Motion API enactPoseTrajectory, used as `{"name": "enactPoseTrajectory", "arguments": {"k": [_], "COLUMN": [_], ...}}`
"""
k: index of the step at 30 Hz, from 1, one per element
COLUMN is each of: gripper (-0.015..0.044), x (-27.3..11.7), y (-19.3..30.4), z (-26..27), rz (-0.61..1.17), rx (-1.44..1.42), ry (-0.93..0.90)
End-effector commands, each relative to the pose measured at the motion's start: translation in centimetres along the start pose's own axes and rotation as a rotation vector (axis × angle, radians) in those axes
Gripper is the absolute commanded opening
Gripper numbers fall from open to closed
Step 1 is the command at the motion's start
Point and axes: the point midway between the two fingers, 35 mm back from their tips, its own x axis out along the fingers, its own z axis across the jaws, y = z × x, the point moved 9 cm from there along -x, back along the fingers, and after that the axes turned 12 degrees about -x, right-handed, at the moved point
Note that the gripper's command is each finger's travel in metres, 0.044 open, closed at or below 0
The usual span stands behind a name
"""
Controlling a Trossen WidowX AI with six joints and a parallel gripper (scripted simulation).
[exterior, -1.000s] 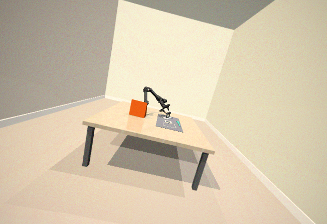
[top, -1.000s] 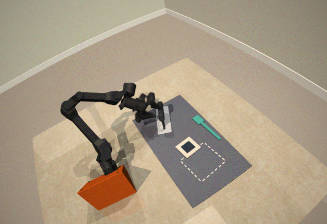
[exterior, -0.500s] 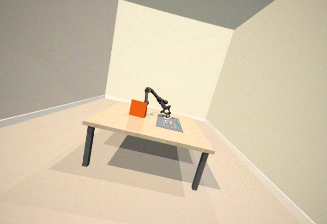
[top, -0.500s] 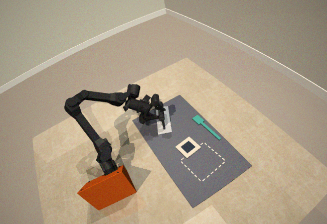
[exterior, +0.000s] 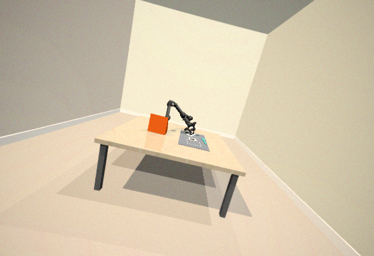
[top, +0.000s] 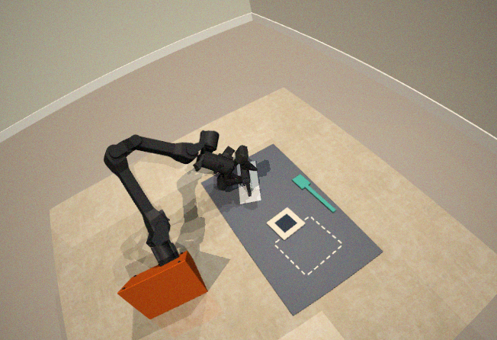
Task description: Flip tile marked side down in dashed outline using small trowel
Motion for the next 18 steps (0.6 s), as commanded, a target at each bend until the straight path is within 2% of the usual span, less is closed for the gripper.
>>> {"name": "enactPoseTrajectory", "arguments": {"k": [1, 5, 18], "gripper": [0.0248, 0.0143, 0.0056], "x": [0.23, 0.23, 0.23], "y": [0.0, 0.0, 0.0], "z": [-0.03, -0.03, -0.03], "rz": [0.002, 0.002, 0.002], "rx": [0.005, 0.005, 0.005], "ry": [0.005, 0.005, 0.005]}}
